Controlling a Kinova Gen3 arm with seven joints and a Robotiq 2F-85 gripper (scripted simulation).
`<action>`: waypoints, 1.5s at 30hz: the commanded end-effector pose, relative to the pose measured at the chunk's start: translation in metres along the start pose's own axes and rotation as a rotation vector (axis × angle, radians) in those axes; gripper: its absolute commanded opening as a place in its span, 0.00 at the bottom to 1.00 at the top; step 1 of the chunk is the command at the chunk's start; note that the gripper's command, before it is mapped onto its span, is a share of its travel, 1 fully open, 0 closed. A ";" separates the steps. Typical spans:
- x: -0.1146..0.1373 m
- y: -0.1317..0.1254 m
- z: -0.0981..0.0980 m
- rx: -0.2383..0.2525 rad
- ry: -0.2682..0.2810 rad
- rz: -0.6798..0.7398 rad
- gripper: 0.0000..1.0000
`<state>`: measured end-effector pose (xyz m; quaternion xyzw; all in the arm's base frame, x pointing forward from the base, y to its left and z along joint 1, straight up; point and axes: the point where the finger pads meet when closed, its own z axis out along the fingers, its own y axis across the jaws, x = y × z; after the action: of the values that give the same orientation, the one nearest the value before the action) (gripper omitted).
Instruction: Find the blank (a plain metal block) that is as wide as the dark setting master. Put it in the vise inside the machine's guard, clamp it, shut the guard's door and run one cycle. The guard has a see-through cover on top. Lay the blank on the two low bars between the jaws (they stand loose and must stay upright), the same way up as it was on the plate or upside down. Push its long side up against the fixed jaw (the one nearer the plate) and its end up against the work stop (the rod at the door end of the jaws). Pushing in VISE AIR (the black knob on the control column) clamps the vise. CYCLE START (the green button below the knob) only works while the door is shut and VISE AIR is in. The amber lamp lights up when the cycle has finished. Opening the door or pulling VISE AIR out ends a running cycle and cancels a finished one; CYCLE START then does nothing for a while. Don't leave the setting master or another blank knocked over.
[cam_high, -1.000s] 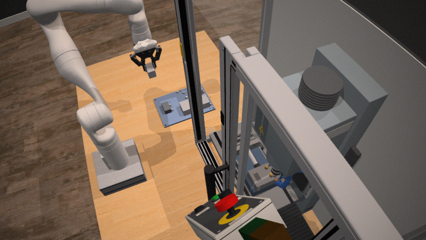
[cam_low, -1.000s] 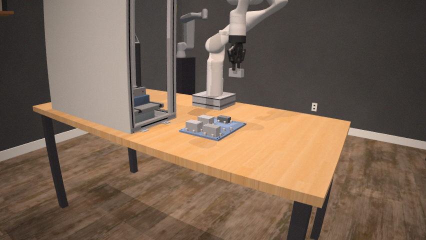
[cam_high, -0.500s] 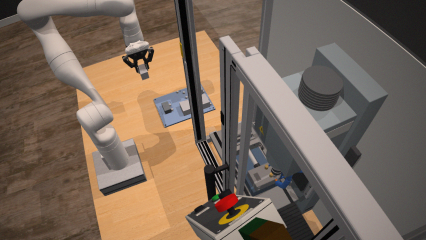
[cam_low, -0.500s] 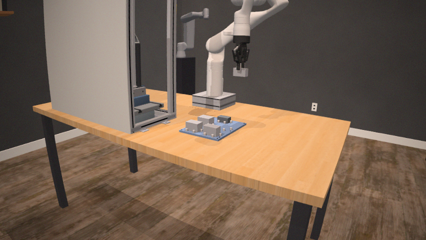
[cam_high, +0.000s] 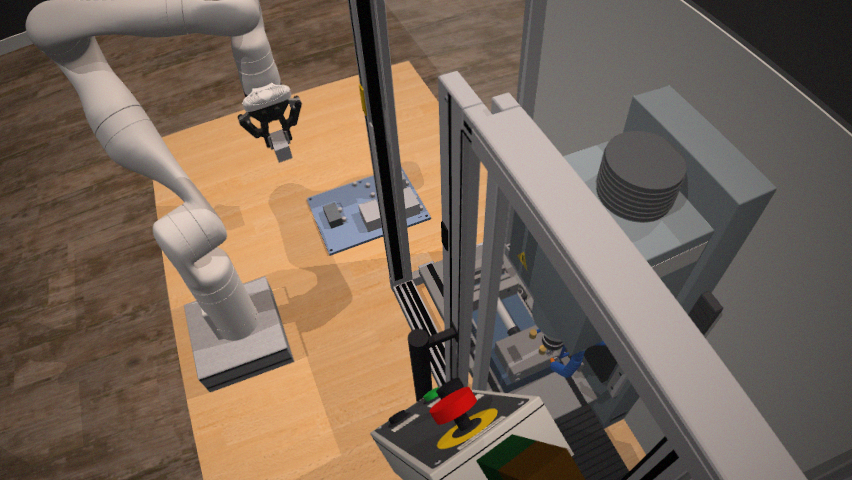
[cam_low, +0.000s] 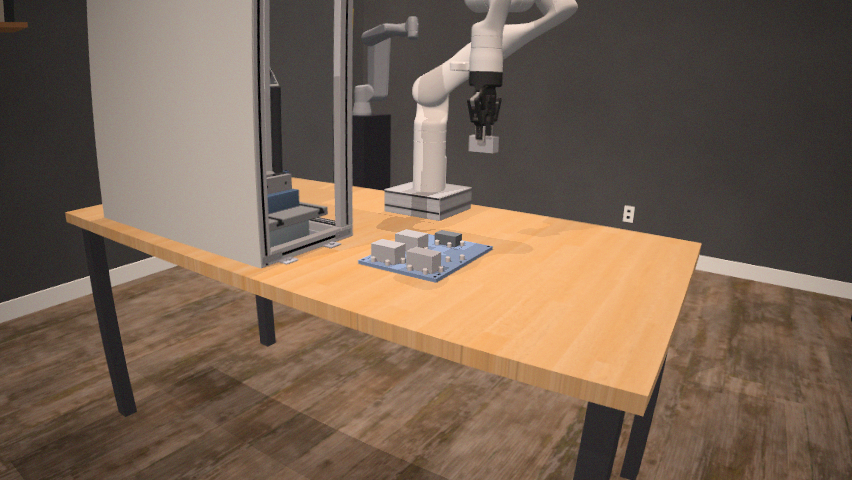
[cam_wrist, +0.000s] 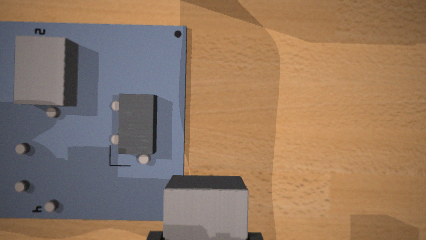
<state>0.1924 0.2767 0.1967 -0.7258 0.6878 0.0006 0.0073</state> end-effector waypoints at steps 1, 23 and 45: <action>0.001 0.001 0.000 -0.002 0.002 0.002 0.10; 0.002 0.003 0.000 -0.002 0.000 -0.231 0.10; 0.002 0.003 -0.001 -0.006 0.001 -0.452 0.10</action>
<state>0.1883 0.2746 0.1958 -0.8576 0.5143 0.0021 0.0030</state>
